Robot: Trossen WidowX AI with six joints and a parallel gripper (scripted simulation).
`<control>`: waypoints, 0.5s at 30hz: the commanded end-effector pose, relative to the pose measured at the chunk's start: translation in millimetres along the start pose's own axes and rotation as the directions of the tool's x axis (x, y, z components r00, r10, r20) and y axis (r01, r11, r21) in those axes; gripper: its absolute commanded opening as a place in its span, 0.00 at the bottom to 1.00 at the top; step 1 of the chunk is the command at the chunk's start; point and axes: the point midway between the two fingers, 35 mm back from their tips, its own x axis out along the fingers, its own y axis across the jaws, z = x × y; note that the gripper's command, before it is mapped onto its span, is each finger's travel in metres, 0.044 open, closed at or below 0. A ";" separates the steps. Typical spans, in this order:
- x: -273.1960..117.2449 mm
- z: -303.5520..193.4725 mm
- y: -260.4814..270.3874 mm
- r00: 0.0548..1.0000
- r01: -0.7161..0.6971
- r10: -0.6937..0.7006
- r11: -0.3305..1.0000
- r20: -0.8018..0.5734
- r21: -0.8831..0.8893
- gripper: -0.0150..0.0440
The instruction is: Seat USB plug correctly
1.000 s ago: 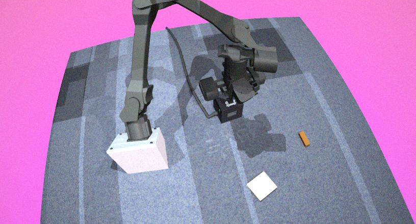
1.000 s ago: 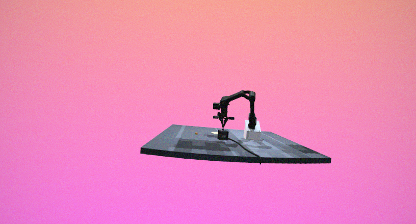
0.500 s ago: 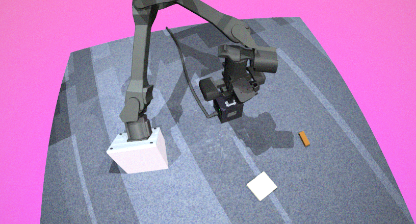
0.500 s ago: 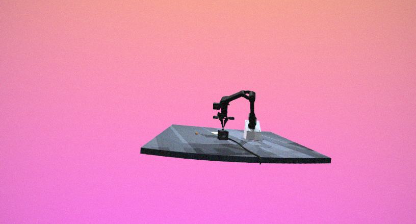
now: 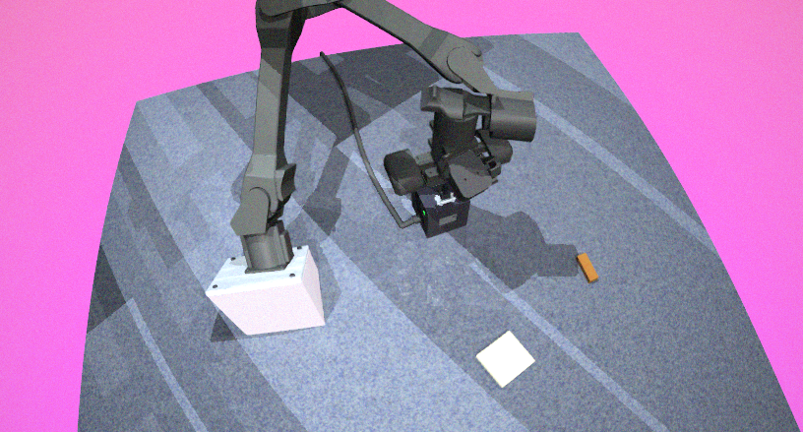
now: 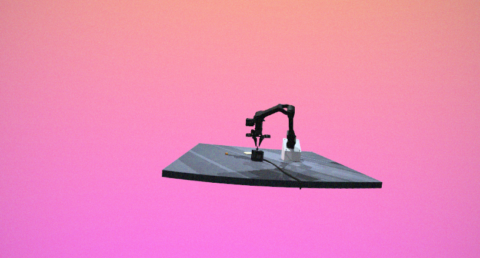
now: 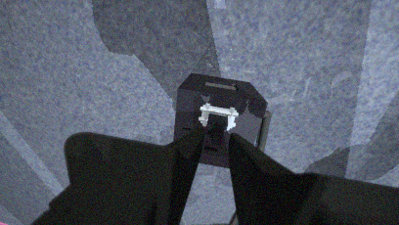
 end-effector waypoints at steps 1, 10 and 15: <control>-0.2 0.0 0.0 1.000 0.000 0.000 1.000 0.000 0.001 0.42; -6.0 -0.5 0.0 1.000 0.000 0.000 1.000 0.000 0.000 0.42; -11.0 -0.9 0.0 1.000 0.000 0.000 1.000 0.000 0.000 0.42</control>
